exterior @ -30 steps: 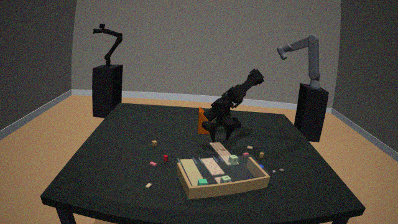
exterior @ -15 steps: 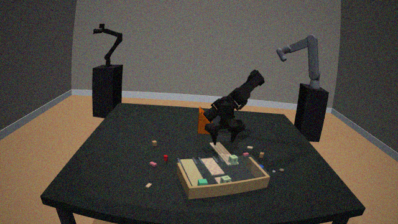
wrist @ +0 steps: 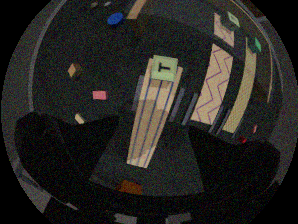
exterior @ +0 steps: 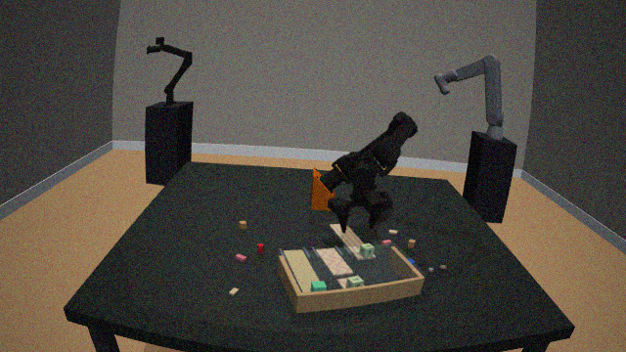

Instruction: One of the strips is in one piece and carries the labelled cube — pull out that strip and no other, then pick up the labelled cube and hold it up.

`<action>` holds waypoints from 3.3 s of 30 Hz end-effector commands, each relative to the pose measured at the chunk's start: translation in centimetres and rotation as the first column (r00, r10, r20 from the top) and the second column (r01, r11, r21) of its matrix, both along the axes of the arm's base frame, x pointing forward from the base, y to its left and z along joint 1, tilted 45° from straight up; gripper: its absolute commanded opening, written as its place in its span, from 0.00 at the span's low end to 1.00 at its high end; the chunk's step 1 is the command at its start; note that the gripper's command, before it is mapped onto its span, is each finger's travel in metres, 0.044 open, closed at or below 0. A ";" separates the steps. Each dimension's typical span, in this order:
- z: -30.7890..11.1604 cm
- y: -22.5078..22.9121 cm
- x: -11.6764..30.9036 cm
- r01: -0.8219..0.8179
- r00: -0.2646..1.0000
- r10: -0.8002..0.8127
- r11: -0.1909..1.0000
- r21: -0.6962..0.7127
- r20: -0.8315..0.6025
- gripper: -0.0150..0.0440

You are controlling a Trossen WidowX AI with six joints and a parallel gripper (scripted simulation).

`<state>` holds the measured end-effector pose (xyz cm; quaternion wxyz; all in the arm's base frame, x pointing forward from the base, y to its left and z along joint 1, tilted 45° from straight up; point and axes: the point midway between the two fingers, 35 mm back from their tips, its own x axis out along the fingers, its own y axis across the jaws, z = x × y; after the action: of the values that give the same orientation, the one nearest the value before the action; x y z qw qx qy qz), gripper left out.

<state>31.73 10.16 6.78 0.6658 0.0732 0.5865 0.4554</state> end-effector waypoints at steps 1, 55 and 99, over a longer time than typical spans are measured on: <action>0.6 0.5 1.4 0.003 1.000 -0.003 1.000 0.006 0.001 1.00; -1.1 5.8 5.5 0.003 1.000 -0.003 1.000 0.009 0.003 0.68; 0.4 0.1 -1.0 0.003 1.000 -0.003 1.000 0.006 0.000 0.25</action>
<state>31.74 10.83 7.36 0.6659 0.0775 0.5838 0.4580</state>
